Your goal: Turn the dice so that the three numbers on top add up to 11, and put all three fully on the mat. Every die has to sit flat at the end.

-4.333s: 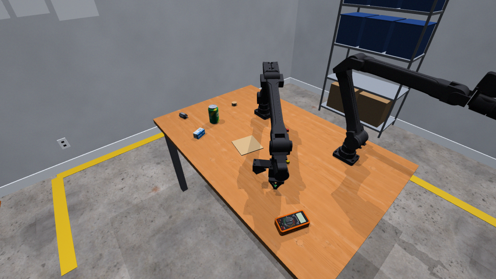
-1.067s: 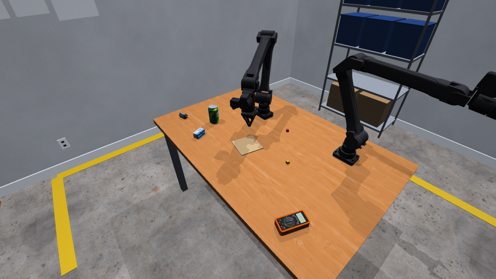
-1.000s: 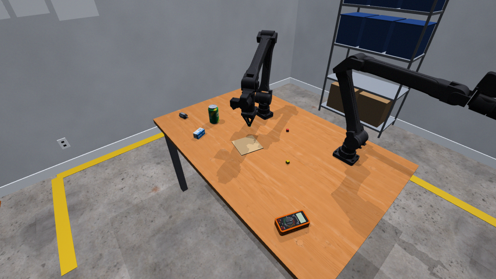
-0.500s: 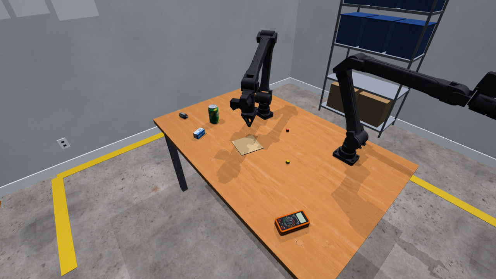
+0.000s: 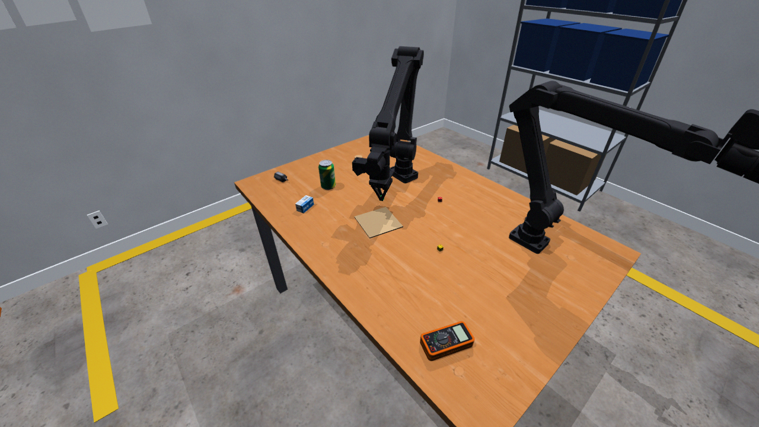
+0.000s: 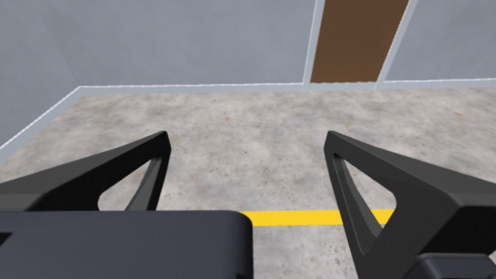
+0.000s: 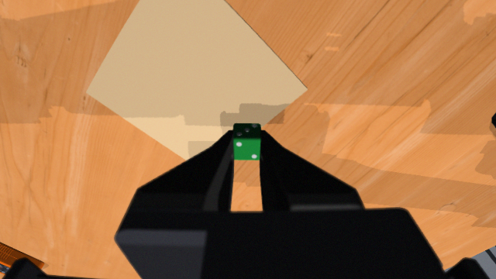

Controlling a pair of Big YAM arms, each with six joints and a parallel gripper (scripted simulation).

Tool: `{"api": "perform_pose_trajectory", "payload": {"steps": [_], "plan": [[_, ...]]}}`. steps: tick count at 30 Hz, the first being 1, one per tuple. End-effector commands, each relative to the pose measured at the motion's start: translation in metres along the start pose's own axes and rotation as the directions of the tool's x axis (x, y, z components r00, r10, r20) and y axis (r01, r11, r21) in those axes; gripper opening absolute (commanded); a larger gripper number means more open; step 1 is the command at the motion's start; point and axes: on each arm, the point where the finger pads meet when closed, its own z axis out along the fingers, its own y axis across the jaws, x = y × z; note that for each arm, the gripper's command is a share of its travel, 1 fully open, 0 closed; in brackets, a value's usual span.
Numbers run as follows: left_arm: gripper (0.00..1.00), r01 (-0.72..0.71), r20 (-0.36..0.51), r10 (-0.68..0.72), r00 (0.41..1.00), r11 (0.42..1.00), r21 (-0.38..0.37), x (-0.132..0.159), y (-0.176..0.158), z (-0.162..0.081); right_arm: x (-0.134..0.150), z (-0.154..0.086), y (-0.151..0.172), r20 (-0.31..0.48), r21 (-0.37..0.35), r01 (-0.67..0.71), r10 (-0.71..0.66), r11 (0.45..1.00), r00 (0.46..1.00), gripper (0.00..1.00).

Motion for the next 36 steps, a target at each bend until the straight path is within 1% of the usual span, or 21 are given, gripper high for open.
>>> {"api": "perform_pose_trajectory", "payload": {"steps": [1, 3, 5, 12, 16, 18, 20, 24, 36], "plan": [[1.00, 0.013, 0.069, -0.012, 0.998, 1.000, -0.013, -0.037, 0.007, 0.007, 0.000, 0.020, 0.001, -0.004, 0.007, 0.005, -0.005, 1.000, 1.000, 0.11], [1.00, 0.013, 0.069, -0.012, 0.998, 1.000, -0.013, -0.037, 0.007, 0.007, -0.001, 0.030, 0.001, -0.004, 0.007, 0.004, -0.004, 1.000, 1.000, 0.11], [1.00, 0.013, 0.069, -0.012, 0.998, 1.000, -0.013, -0.037, 0.007, 0.007, -0.001, 0.030, 0.001, -0.004, 0.007, 0.004, -0.004, 1.000, 1.000, 0.11], [1.00, 0.013, 0.069, -0.012, 0.998, 1.000, -0.013, -0.037, 0.007, 0.007, -0.002, 0.059, 0.000, -0.004, 0.007, 0.001, -0.001, 1.000, 1.000, 0.11], [1.00, 0.013, 0.069, -0.012, 0.998, 1.000, -0.013, -0.037, 0.007, 0.007, -0.002, 0.068, 0.000, -0.004, 0.008, 0.000, 0.000, 1.000, 1.000, 0.11], [1.00, 0.013, 0.069, -0.012, 0.998, 1.000, -0.013, -0.037, 0.007, 0.007, -0.002, 0.070, 0.000, -0.004, 0.008, 0.000, 0.000, 1.000, 1.000, 0.11], [1.00, 0.013, 0.069, -0.012, 0.998, 1.000, -0.013, -0.037, 0.007, 0.007, -0.003, 0.064, 0.006, -0.004, -0.016, -0.001, 0.001, 1.000, 1.000, 0.11], [1.00, 0.013, 0.069, -0.012, 0.998, 1.000, -0.013, -0.037, 0.007, 0.007, -0.003, 0.064, 0.002, -0.004, -0.003, -0.001, 0.001, 1.000, 1.000, 0.11], [1.00, 0.013, 0.069, -0.012, 0.998, 1.000, -0.013, -0.037, 0.007, 0.007, -0.002, 0.064, 0.001, -0.004, -0.001, 0.000, 0.000, 1.000, 1.000, 0.11]]}}
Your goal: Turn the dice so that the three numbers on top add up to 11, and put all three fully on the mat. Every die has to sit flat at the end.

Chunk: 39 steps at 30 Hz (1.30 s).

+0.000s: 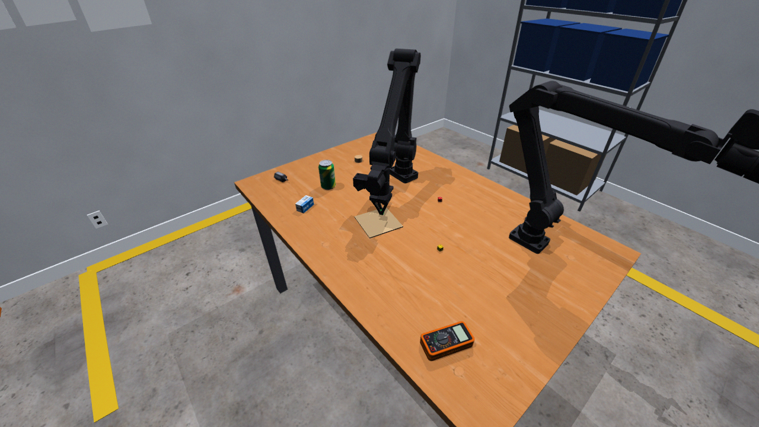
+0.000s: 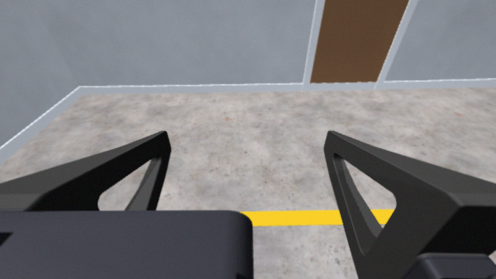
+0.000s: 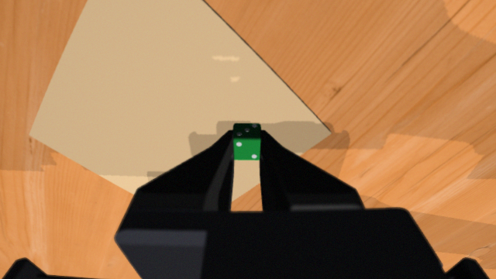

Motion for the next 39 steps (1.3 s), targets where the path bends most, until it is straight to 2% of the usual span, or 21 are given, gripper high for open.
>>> {"api": "perform_pose_trajectory", "payload": {"steps": [1, 39], "plan": [[1.00, 0.013, 0.069, -0.012, 0.998, 1.000, -0.013, -0.0369, 0.0066, 0.0067, -0.0021, -0.0027, 0.0004, -0.004, -0.006, 0.000, 0.000, 1.000, 1.000, 0.11], [1.00, 0.013, 0.069, -0.012, 0.998, 1.000, -0.013, -0.0369, 0.0066, 0.0067, 0.0060, -0.0020, -0.0016, -0.004, -0.004, 0.029, -0.029, 1.000, 1.000, 0.11]]}}
